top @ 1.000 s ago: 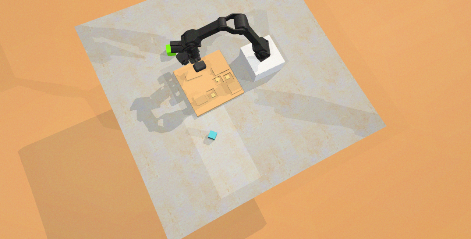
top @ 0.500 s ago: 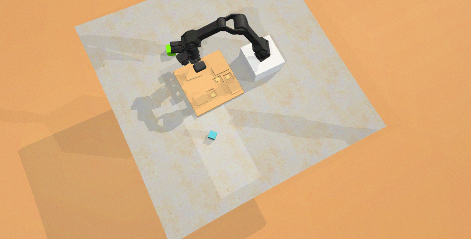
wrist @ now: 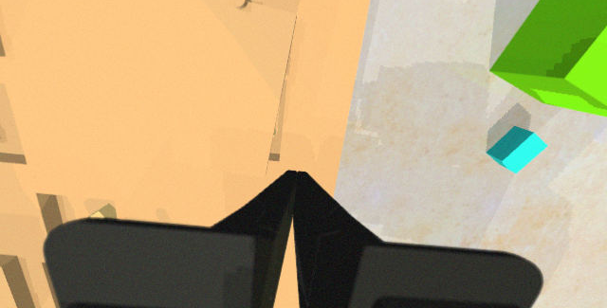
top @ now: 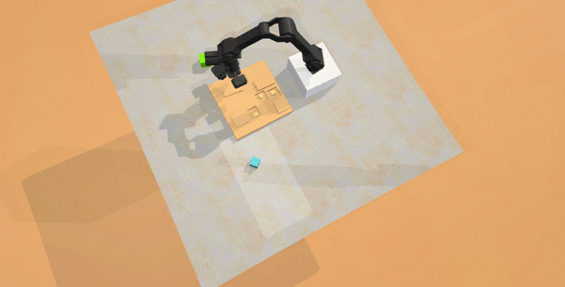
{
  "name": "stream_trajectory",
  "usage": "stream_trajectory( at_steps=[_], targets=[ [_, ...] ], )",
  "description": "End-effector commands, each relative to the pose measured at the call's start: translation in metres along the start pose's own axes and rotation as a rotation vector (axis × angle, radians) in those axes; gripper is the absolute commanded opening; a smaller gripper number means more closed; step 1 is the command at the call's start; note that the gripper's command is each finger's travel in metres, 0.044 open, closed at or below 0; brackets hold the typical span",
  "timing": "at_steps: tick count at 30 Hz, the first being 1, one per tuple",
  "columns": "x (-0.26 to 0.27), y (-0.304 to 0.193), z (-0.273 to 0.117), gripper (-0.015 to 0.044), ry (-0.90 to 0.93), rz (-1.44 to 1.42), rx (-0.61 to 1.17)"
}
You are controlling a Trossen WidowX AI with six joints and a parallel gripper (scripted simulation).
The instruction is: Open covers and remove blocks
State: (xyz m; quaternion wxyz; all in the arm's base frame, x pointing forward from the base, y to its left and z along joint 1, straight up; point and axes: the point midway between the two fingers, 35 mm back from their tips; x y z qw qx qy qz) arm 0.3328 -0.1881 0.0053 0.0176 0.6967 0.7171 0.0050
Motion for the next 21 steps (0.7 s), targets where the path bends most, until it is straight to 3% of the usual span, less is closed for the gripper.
stream_trajectory(
  at_steps=[1,21],
  targets=[
    [0.000,-0.001,0.006,0.0000,0.001,0.004,0.004],
    [0.000,-0.001,0.026,0.0000,0.001,0.004,0.004]
  ],
)
Point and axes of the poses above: the point midway between the two fingers, 35 mm back from their tips, its own z axis out along the fingers, its own x axis across the jaws, y = z × x, and after that the axes turned 8 degrees about -z, right-handed
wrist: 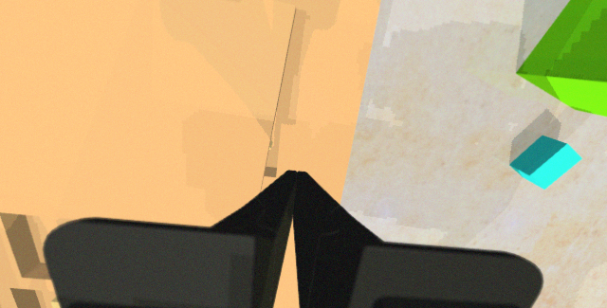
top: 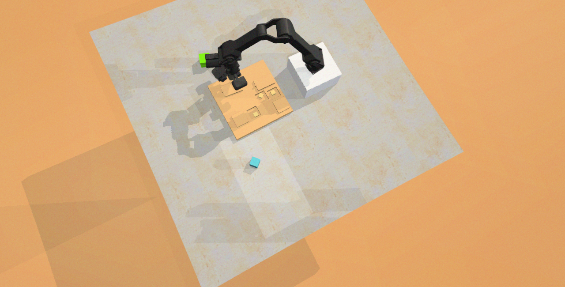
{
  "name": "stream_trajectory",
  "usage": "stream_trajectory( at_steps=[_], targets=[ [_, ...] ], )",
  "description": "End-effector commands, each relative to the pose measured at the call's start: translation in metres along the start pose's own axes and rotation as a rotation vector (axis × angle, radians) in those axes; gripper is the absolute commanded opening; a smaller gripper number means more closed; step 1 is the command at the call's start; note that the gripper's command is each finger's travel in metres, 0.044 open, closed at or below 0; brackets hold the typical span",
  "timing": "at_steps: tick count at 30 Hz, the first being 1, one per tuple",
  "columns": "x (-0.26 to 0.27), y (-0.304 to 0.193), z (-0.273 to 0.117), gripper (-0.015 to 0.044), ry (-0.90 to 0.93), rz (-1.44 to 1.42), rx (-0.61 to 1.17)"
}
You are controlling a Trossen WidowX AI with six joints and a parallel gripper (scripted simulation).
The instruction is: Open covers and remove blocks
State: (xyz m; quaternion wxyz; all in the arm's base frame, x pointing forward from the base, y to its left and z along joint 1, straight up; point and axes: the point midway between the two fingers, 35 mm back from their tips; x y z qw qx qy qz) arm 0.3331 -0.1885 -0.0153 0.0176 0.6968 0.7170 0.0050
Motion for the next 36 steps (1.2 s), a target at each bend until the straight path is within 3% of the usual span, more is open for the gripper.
stream_trajectory(
  at_steps=[1,36],
  targets=[
    [0.000,-0.001,0.006,0.0000,0.001,0.004,0.004],
    [0.022,-0.005,0.020,0.0000,0.003,0.004,0.004]
  ],
)
Point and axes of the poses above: the point midway between the two fingers, 35 mm back from their tips, its own z axis out along the fingers, its own x axis across the jaws, y = z × x, and after that the axes turned 8 degrees about -z, right-handed
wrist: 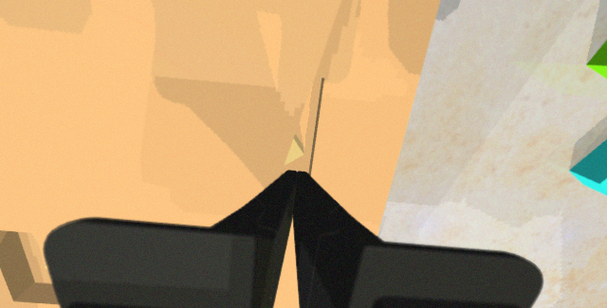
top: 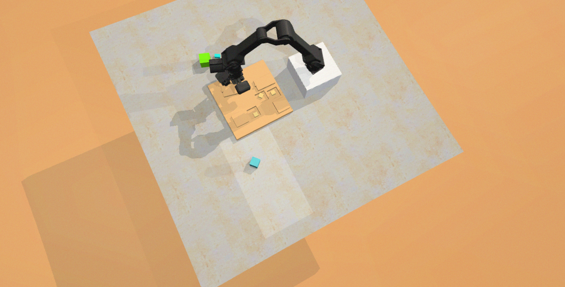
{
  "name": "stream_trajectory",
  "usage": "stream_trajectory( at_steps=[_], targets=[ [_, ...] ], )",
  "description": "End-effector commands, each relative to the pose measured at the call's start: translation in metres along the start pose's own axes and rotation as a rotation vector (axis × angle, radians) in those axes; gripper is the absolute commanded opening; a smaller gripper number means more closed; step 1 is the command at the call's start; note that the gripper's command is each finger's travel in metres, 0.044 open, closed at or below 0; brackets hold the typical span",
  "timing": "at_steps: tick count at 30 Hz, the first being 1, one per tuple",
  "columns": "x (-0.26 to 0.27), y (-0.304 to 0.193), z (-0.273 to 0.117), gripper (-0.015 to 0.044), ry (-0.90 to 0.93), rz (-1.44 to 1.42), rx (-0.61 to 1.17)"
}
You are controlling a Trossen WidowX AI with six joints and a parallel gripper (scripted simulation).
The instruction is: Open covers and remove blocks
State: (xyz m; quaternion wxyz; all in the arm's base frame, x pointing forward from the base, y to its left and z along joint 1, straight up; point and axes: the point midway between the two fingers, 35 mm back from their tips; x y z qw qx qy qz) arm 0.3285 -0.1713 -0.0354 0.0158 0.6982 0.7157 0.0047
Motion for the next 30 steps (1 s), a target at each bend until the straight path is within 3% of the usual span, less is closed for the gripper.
stream_trajectory(
  at_steps=[1,30],
  targets=[
    [0.005,0.000,0.001,0.0000,0.001,0.000,0.001],
    [0.038,0.006,0.001,0.0000,0.004,0.000,0.001]
  ],
)
Point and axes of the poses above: the point midway between the two fingers, 35 mm back from their tips, its own z axis out along the fingers, its own x axis across the jaws, y = z × x, and after that the axes turned 8 degrees about -z, right-handed
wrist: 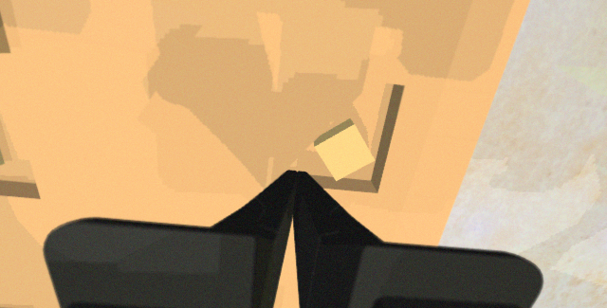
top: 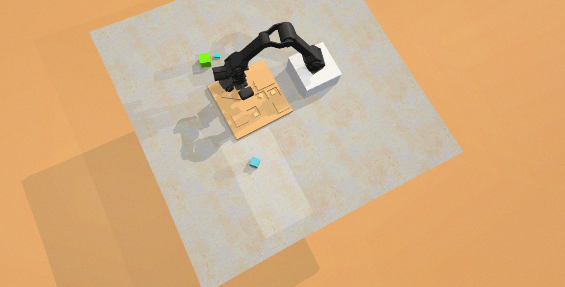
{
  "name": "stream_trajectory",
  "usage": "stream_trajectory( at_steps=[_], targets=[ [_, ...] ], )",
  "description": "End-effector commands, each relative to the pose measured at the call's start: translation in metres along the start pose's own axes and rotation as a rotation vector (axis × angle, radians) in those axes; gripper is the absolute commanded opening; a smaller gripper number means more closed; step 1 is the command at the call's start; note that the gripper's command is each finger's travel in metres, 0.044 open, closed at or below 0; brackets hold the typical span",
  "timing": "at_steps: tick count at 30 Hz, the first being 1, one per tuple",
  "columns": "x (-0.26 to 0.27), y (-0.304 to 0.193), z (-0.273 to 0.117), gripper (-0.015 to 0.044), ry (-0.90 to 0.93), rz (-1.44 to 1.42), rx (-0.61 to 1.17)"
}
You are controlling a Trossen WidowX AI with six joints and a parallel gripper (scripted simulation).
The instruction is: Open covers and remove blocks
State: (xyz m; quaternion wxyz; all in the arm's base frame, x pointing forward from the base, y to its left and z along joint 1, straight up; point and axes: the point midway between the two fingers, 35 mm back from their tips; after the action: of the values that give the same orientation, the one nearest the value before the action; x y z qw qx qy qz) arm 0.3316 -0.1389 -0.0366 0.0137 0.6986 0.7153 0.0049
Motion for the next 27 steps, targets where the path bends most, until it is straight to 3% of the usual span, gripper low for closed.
stream_trajectory(
  at_steps=[1,27],
  targets=[
    [0.007,0.003,0.000,0.0000,0.001,-0.001,-0.002],
    [0.032,0.018,0.000,0.0000,0.003,-0.001,-0.003]
  ],
)
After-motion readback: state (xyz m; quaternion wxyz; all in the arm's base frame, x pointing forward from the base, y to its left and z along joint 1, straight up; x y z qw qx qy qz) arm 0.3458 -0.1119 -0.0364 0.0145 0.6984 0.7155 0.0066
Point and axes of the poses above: the point midway between the two fingers, 35 mm back from their tips, its own z axis out along the fingers, its own x axis across the jaws, y = z × x, and after that the axes turned 8 degrees about -z, right-handed
